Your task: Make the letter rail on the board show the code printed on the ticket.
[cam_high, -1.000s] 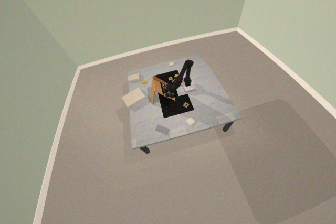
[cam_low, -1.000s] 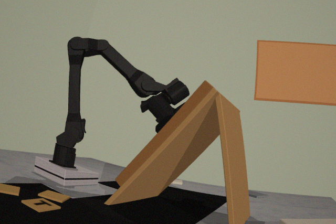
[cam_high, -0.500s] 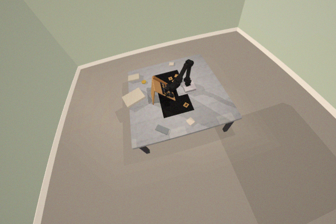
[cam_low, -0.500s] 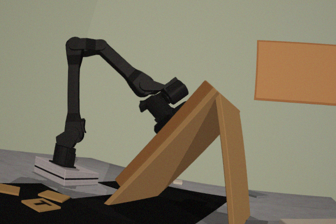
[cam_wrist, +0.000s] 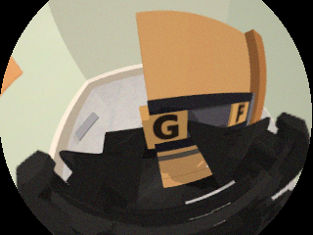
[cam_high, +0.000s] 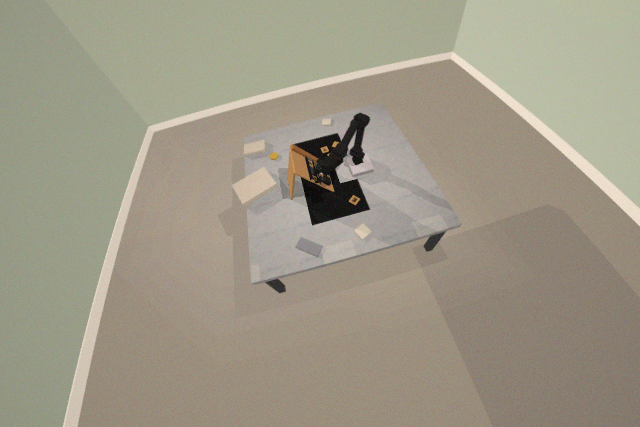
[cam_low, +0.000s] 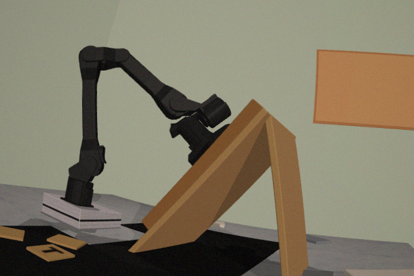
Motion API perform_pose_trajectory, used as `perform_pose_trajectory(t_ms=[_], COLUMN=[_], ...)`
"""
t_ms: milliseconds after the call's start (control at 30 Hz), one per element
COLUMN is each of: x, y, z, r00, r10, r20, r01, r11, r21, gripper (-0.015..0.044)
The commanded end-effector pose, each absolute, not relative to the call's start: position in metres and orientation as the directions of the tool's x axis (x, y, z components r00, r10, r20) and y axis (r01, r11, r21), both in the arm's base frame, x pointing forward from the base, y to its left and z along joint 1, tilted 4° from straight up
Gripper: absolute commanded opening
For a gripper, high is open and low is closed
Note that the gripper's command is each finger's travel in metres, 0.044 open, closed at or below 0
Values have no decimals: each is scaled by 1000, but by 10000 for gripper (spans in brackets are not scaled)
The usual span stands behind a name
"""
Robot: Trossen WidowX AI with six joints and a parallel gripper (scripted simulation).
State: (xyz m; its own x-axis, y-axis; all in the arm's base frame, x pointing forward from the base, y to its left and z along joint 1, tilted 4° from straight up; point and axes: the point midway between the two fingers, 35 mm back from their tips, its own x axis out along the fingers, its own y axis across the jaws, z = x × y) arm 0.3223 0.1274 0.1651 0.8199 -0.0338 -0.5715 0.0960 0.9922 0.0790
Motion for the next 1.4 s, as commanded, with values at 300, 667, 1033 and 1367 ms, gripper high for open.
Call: perform_pose_trajectory(t_ms=[300,667,1033,1367], x=[322,321,320,319], y=[122,115,107,101], z=[165,164,164,164], r00=[821,821,821,821], r10=[-28,-29,-29,-29], r20=[-570,-570,-570,-570], r01=[90,90,90,90], r11=[993,993,993,993], r21=[80,79,79,78], gripper=[0,0,0,0])
